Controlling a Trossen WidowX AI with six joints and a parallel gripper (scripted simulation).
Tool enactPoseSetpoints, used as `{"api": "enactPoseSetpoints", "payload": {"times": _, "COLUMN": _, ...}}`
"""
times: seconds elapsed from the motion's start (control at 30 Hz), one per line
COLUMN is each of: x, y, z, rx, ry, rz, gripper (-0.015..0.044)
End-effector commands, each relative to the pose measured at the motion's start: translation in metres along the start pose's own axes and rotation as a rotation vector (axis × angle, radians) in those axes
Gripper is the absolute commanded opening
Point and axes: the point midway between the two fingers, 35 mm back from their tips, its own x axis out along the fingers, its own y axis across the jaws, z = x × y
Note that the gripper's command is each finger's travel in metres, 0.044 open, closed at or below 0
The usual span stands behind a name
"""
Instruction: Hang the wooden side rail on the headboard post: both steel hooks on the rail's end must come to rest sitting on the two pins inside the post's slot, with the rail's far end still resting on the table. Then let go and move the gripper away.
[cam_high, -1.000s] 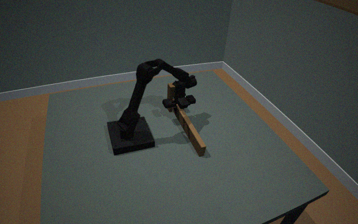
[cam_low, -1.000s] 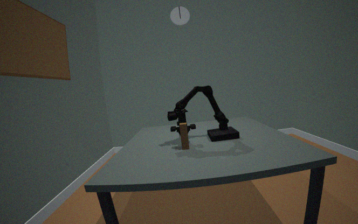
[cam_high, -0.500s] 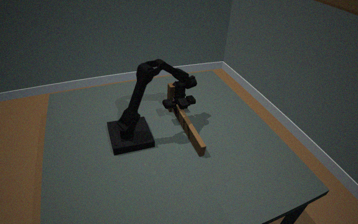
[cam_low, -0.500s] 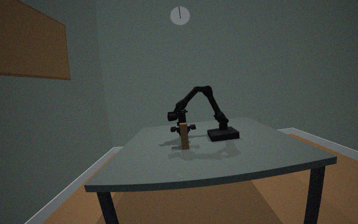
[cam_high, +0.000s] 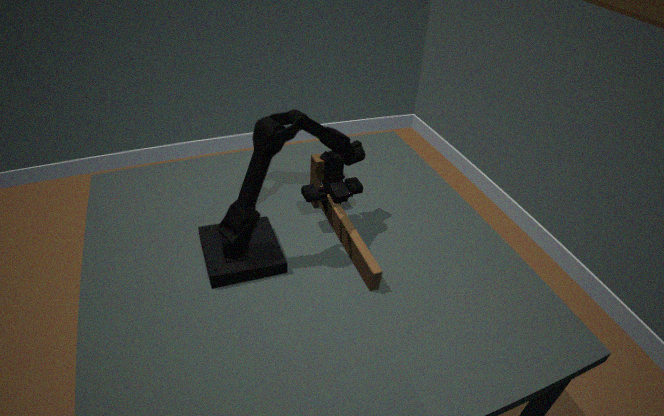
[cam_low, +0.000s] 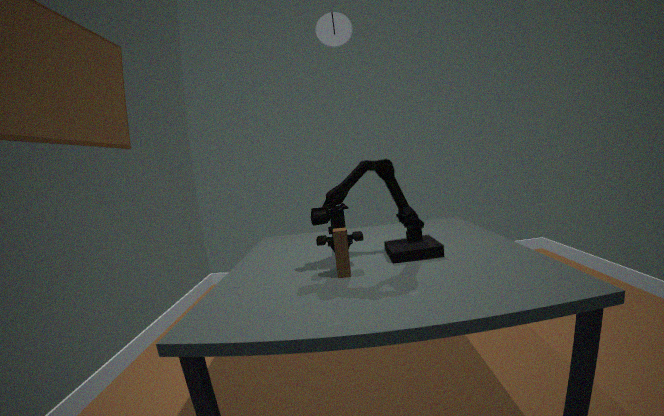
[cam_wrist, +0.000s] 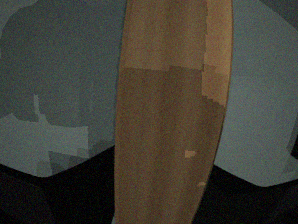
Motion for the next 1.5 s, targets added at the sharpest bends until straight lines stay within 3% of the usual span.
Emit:
{"api": "enactPoseSetpoints", "payload": {"times": 0.0, "x": -0.001, "y": 0.001, "z": -0.001, "rx": -0.002, "ry": 0.006, "rz": 0.006, "gripper": 0.0000}}
{"api": "enactPoseSetpoints", "payload": {"times": 0.47, "x": 0.002, "y": 0.001, "z": -0.001, "rx": -0.002, "ry": 0.006, "rz": 0.006, "gripper": 0.0000}}
{"api": "enactPoseSetpoints", "payload": {"times": 0.87, "x": 0.001, "y": -0.001, "z": 0.000, "rx": 0.000, "ry": 0.000, "rz": -0.001, "gripper": 0.0315}}
{"api": "enactPoseSetpoints", "payload": {"times": 1.03, "x": -0.023, "y": 0.000, "z": 0.000, "rx": -0.001, "ry": 0.004, "rz": 0.004, "gripper": 0.0440}}
{"api": "enactPoseSetpoints", "payload": {"times": 1.13, "x": -0.039, "y": -0.001, "z": 0.000, "rx": -0.002, "ry": 0.006, "rz": 0.006, "gripper": 0.0440}}
{"api": "enactPoseSetpoints", "payload": {"times": 1.47, "x": -0.039, "y": -0.001, "z": 0.031, "rx": -0.003, "ry": 0.003, "rz": 0.007, "gripper": 0.0440}}
